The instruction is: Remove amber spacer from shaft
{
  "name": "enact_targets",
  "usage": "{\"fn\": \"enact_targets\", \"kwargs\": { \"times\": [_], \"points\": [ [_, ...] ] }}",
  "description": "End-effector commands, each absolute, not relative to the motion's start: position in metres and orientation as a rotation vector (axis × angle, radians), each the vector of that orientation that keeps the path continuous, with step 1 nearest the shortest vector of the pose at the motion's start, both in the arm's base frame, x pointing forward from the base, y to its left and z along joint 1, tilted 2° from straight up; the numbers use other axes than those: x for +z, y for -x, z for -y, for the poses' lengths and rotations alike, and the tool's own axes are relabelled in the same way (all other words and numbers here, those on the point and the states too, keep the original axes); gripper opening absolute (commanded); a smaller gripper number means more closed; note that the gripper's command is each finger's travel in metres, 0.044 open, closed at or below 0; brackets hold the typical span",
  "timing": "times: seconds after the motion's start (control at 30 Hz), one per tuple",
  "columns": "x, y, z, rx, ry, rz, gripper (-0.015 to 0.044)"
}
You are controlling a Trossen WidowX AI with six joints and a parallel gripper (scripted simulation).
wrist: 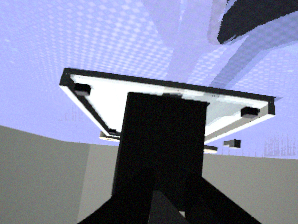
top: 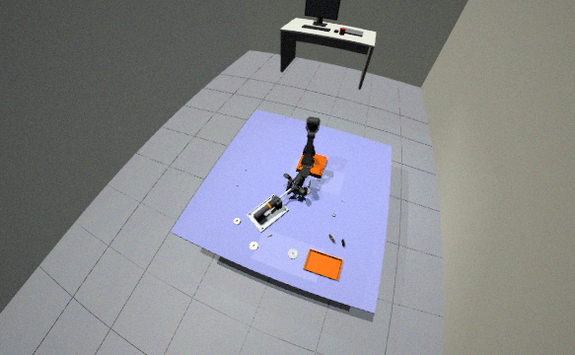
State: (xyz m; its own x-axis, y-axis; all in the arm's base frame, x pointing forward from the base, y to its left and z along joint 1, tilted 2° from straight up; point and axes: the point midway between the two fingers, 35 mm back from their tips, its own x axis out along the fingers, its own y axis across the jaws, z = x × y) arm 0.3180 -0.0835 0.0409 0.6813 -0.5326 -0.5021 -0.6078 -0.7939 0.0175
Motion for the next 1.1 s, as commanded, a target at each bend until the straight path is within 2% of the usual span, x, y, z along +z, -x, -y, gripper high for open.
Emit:
{"fn": "enact_targets", "kwargs": {
  "times": [0.0,1.07],
  "points": [
    [0.0408,-0.3171,0.0832,0.745,2.737,-0.939,0.0000],
    [0.0408,-0.3149,0.0810,0.747,2.740,-0.936,0.0000]
  ]
}}
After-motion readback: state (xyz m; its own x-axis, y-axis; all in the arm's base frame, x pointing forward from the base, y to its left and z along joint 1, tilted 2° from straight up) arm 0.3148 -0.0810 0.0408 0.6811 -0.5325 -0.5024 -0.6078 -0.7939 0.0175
